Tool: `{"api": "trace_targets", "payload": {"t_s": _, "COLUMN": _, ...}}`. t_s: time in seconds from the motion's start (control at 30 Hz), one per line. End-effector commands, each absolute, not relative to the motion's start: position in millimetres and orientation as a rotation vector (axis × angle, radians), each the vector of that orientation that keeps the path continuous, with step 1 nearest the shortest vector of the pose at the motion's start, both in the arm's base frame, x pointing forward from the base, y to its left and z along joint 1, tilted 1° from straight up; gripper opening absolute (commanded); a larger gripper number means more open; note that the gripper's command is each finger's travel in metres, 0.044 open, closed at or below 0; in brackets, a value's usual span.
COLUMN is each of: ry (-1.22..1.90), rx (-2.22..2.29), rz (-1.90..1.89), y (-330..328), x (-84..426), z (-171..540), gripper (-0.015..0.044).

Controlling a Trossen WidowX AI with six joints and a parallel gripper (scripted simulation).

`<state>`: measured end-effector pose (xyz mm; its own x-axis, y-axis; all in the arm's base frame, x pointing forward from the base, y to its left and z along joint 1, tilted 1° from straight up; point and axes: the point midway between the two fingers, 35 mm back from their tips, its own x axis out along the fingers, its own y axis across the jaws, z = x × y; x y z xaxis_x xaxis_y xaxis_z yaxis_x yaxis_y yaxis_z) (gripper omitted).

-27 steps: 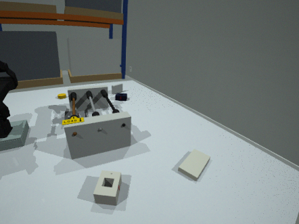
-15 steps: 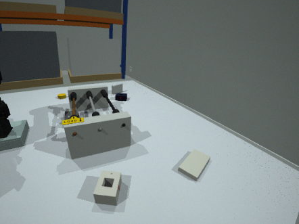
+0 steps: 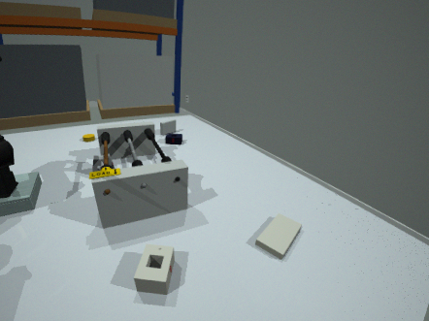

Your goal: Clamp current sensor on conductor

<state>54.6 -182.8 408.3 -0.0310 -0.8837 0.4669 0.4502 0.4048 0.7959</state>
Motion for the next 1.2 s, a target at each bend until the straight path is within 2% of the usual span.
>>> {"api": "trace_targets", "payload": {"t_s": 0.0, "ry": -0.87, "rx": 0.414, "rz": -0.979, "y": -179, "x": 121, "z": 405, "gripper": 0.044}}
{"api": "trace_targets", "payload": {"t_s": 0.3, "ry": -0.395, "rx": 0.243, "rz": -0.546, "y": -118, "x": 243, "z": 376, "gripper": 0.044}}
{"api": "trace_targets", "payload": {"t_s": 0.57, "ry": -0.092, "rx": 0.039, "rz": -0.087, "y": -20, "x": 309, "z": 332, "gripper": 0.044}}
{"api": "trace_targets", "payload": {"t_s": 0.67, "ry": -0.05, "rx": 0.0, "rz": 0.0, "y": 0, "x": 316, "z": 323, "gripper": 0.044}}
{"api": "trace_targets", "payload": {"t_s": 0.93, "ry": -0.036, "rx": 0.0, "rz": -0.005, "y": -2, "x": 316, "z": 321, "gripper": 0.044}}
{"api": "trace_targets", "payload": {"t_s": 1.17, "ry": 0.494, "rx": 0.049, "rz": -0.197, "y": -65, "x": 309, "z": 248, "gripper": 0.044}}
